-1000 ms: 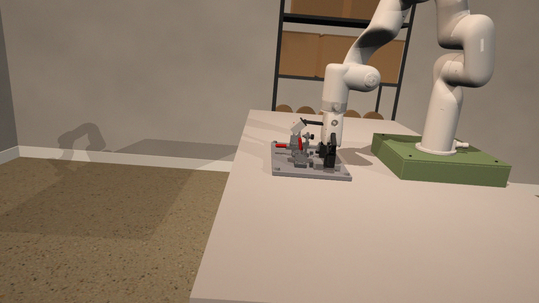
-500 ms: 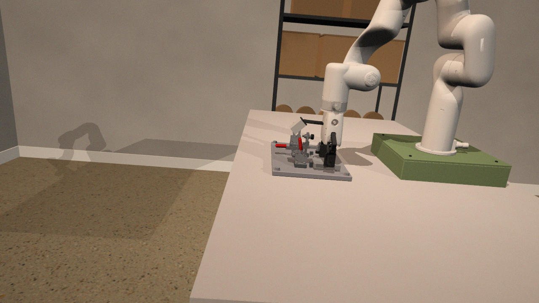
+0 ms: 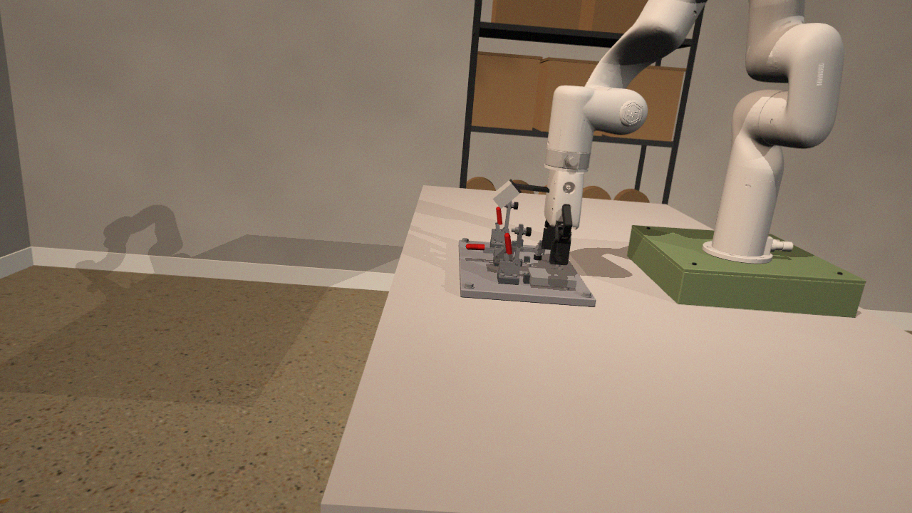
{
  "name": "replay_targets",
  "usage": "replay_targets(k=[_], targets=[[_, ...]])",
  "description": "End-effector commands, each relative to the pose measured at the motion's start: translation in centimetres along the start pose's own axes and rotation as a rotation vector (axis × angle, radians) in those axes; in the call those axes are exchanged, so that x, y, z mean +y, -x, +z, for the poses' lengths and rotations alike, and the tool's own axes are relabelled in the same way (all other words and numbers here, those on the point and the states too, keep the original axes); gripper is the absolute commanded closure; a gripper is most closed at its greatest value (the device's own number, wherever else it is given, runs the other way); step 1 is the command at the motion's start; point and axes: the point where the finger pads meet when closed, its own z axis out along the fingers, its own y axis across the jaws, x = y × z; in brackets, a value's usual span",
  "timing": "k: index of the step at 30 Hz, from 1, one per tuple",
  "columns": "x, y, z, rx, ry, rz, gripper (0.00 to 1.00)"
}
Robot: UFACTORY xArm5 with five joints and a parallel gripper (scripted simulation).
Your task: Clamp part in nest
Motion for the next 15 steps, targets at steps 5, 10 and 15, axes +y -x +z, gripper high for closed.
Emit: replay_targets(k=[5,10,15], targets=[[0.02,-0.08,-2.33,0.002,-0.001,0.0,0.0],[0.02,-0.08,-2.55,0.002,-0.001,0.0,0.0],[0.02,-0.08,-2.55,0.002,-0.001,0.0,0.0]])
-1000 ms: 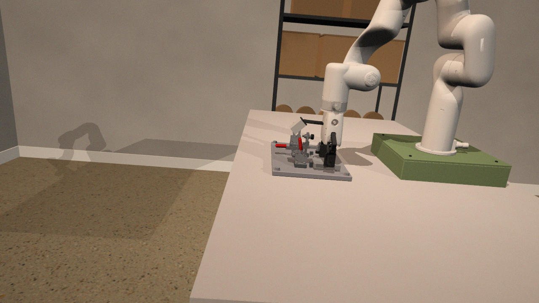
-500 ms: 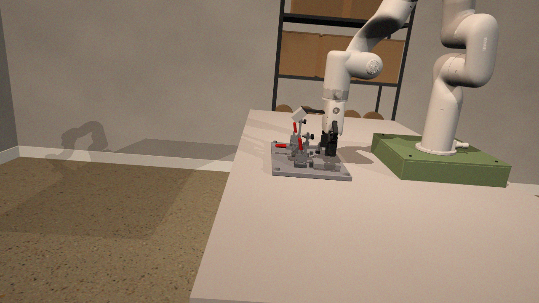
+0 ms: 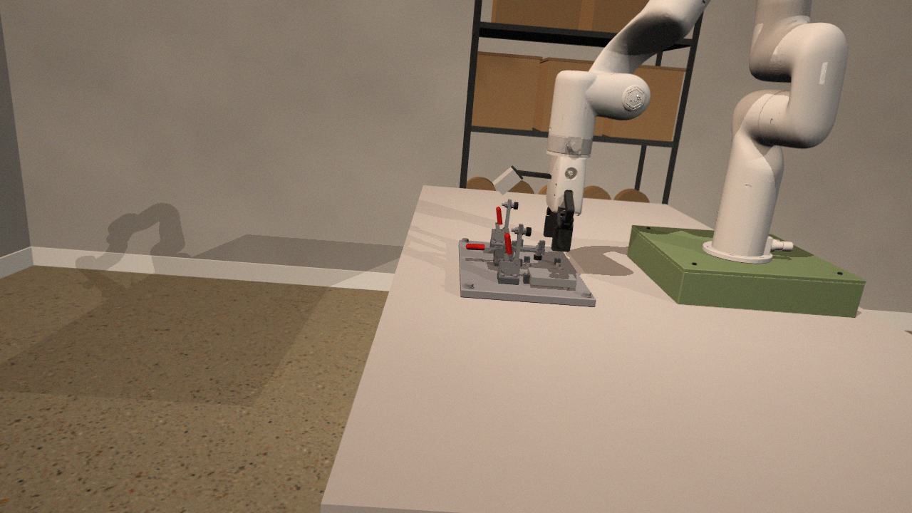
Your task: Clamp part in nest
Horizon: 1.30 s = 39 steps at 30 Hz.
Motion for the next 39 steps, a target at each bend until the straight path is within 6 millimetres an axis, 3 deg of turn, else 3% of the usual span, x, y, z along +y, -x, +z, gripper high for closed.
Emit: replay_targets(k=[1,10,11,16,23,25,31,39], targets=[[0.0,-0.1,-0.2,0.003,-0.001,0.0,0.0],[0.0,-0.1,-0.2,0.003,-0.001,0.0,0.0],[0.0,-0.1,-0.2,0.003,-0.001,0.0,0.53],[0.0,-0.1,-1.3,0.003,-0.001,0.0,0.53],[0.1,-0.1,-6.6,0.003,-0.001,0.0,0.53],[0.1,-0.1,-6.6,0.003,-0.001,0.0,0.53],[0.1,-0.1,-10.6,0.003,-0.001,0.0,0.53],[0.2,-0.2,-11.3,0.003,-0.001,0.0,0.53]])
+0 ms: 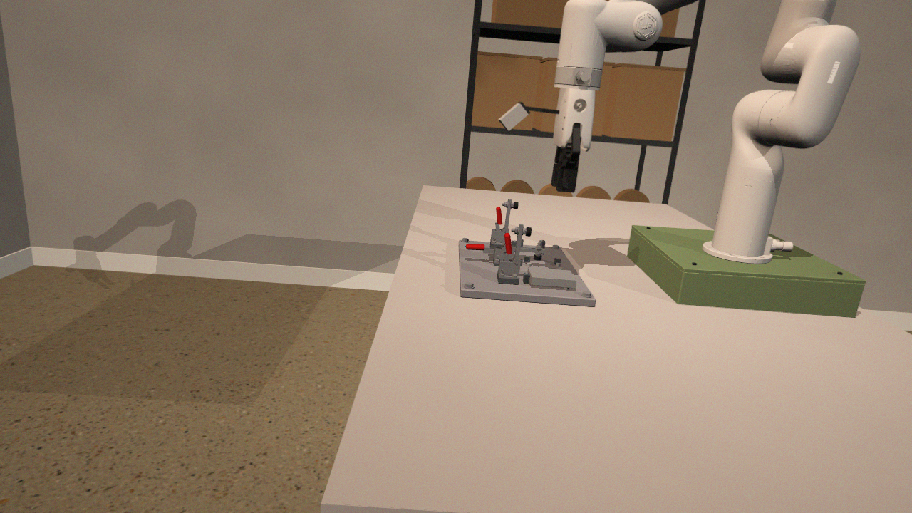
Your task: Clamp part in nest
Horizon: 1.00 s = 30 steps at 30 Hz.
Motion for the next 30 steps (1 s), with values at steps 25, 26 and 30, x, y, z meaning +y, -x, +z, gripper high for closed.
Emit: replay_targets(k=[25,26,30], targets=[[0.1,-6.8,-0.4,0.001,0.0,0.0,0.53],[0.1,-7.1,-0.4,0.001,0.0,0.0,0.53],[0.1,-8.0,-0.4,0.001,0.001,0.0,0.53]])
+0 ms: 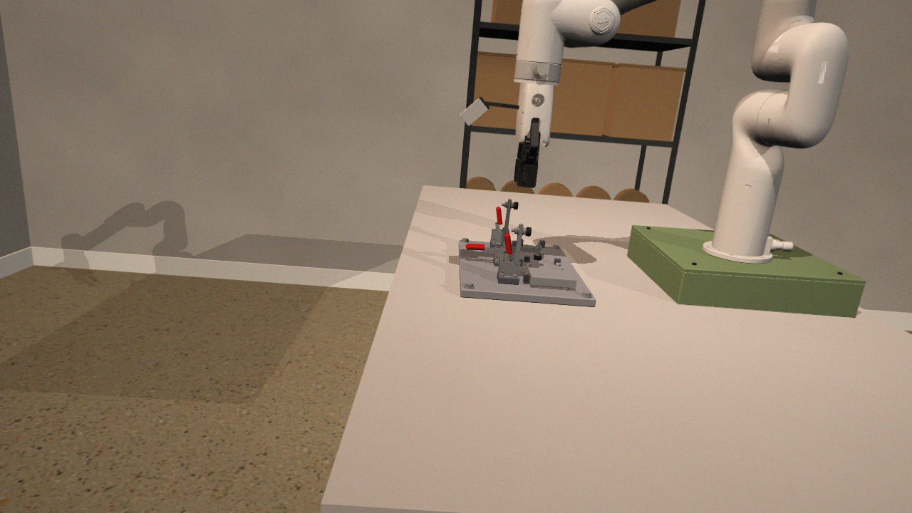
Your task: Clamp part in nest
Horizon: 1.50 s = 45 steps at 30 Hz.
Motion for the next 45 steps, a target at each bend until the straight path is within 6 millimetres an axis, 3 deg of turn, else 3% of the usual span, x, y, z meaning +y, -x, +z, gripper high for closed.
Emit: replay_targets(k=[1,14,24,39,45], targets=[[0.0,-1.4,-0.1,0.002,0.0,0.0,0.53],[0.0,-1.6,0.0,0.002,0.0,0.0,0.53],[-0.1,-1.6,1.2,0.002,0.0,0.0,0.53],[-0.2,-1.6,6.5,0.002,0.0,0.0,0.53],[-0.2,-1.6,7.7,0.002,0.0,0.0,0.53]])
